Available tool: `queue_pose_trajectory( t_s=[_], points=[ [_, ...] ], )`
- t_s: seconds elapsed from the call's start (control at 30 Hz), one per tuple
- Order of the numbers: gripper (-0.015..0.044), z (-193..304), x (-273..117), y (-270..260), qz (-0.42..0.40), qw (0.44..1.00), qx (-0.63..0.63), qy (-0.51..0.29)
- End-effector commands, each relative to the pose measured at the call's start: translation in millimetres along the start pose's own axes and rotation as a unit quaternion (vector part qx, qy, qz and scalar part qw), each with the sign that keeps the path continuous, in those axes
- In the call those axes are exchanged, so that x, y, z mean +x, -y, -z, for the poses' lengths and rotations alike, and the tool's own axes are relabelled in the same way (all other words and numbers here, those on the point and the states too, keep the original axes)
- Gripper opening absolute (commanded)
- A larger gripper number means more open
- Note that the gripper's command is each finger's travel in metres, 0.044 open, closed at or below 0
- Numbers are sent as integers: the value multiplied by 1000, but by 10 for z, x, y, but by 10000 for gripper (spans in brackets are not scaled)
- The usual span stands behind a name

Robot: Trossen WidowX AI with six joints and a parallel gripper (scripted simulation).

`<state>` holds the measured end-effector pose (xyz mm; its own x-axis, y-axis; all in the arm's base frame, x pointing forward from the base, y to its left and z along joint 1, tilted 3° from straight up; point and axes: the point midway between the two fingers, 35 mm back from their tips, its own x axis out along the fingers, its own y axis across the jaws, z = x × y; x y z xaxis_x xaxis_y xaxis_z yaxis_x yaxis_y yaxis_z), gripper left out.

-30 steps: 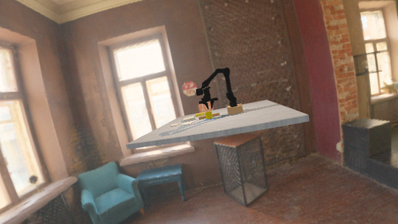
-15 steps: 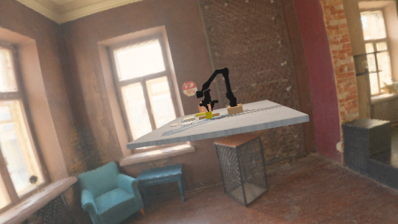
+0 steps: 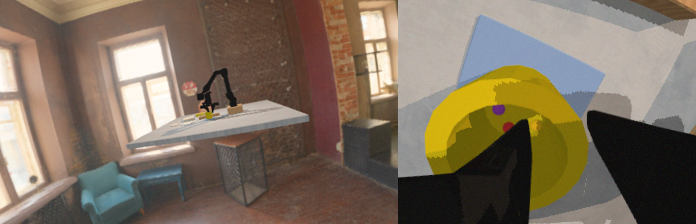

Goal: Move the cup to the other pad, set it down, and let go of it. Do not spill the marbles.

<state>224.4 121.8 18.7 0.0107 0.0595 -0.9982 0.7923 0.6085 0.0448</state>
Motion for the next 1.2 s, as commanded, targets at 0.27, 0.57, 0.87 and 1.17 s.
queue_pose_trajectory(
  t_s=[0.27,0.57,0.87,1.17],
  points=[
    [167,19,119,38,4,1000,3,-4],
    [120,6,100,23,2,1000,0,0],
    [60,6,100,23,2,1000,0,0],
    [0,6,100,23,2,1000,0,0]
  ],
)
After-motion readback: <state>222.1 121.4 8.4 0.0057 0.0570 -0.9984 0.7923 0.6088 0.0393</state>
